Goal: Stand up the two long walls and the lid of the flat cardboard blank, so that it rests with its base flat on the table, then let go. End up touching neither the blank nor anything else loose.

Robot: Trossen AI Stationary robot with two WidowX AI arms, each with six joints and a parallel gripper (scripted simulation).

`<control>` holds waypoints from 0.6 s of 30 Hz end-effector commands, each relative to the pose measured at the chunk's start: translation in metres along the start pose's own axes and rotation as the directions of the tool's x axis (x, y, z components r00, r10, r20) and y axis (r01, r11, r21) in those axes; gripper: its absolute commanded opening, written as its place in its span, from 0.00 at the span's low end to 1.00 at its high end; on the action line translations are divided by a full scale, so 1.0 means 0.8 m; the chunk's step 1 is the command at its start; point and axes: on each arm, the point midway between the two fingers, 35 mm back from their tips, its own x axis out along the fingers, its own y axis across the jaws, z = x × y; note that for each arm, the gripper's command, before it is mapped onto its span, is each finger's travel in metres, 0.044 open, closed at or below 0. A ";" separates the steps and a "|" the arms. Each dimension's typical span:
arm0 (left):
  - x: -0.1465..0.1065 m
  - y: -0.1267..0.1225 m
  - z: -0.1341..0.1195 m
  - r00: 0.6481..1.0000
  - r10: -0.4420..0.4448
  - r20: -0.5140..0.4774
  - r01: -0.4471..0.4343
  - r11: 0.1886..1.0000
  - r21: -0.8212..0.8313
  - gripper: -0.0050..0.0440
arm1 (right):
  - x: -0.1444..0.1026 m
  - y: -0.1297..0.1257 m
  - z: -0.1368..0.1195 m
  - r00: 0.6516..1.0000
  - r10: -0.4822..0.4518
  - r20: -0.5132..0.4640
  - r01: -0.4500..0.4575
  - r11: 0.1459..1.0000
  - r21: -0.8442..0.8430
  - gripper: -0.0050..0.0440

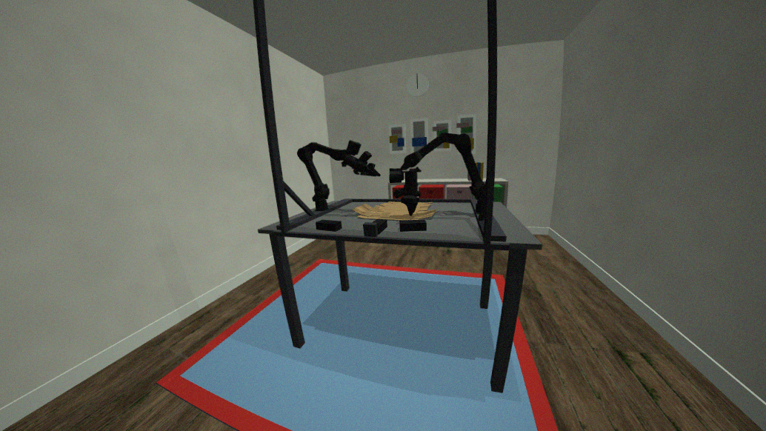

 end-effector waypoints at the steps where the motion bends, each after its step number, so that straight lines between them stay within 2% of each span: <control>1: 0.020 -0.009 -0.004 0.994 -0.008 -0.106 0.007 1.000 -0.015 0.70 | -0.013 0.003 0.006 1.000 0.012 0.029 -0.012 1.000 0.002 0.69; 3: 0.035 -0.015 -0.031 0.972 -0.010 -0.234 0.005 1.000 -0.023 0.70 | -0.013 0.003 0.006 1.000 0.012 0.029 -0.012 1.000 0.002 0.69; 8: 0.056 -0.028 -0.074 0.905 -0.009 -0.425 -0.003 1.000 -0.029 0.70 | -0.013 0.003 0.006 1.000 0.012 0.029 -0.012 1.000 0.002 0.69; 12: 0.066 -0.037 -0.109 0.822 0.000 -0.569 -0.018 1.000 -0.025 0.70 | -0.013 0.003 0.006 1.000 0.012 0.029 -0.012 1.000 0.002 0.69; 16: 0.070 -0.045 -0.144 0.719 0.018 -0.695 -0.037 0.999 -0.012 0.70 | -0.013 0.003 0.006 1.000 0.012 0.029 -0.012 1.000 0.002 0.69; 18: 0.070 -0.045 -0.144 0.719 0.018 -0.695 -0.037 0.999 -0.012 0.70 | -0.013 0.003 0.006 1.000 0.012 0.029 -0.012 1.000 0.002 0.69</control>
